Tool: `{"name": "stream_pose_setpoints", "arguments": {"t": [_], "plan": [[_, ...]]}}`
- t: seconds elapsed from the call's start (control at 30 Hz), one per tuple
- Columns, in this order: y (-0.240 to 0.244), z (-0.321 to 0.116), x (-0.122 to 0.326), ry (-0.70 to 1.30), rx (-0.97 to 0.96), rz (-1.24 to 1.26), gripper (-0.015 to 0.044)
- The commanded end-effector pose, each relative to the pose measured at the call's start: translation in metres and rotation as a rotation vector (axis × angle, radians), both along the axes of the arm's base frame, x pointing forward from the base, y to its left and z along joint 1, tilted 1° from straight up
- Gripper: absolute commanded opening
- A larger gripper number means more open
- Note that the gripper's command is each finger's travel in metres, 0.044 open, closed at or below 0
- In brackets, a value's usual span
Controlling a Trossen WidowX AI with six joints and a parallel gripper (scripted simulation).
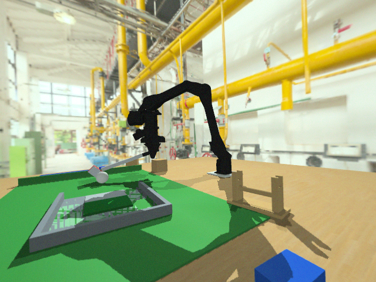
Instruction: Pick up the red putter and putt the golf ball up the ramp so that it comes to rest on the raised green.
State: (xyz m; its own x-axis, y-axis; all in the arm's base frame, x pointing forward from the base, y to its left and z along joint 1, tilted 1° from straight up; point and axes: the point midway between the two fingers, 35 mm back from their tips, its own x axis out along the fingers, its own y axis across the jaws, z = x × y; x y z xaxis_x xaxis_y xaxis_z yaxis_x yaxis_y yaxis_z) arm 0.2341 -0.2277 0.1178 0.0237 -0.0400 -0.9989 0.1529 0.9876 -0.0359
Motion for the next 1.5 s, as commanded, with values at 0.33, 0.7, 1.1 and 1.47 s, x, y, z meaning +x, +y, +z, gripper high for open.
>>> {"name": "stream_pose_setpoints", "arguments": {"t": [0.33, 0.7, 1.1, 1.47], "plan": [[0.096, -0.004, 0.009, -0.007, 0.009, 0.011, 0.0000], [0.096, 0.036, 0.009, -0.007, 0.009, 0.011, 0.0000], [0.097, 0.046, 0.006, 0.000, 0.014, 0.013, 0.0000], [0.097, 0.046, 0.006, 0.000, 0.014, 0.013, 0.0000]]}}
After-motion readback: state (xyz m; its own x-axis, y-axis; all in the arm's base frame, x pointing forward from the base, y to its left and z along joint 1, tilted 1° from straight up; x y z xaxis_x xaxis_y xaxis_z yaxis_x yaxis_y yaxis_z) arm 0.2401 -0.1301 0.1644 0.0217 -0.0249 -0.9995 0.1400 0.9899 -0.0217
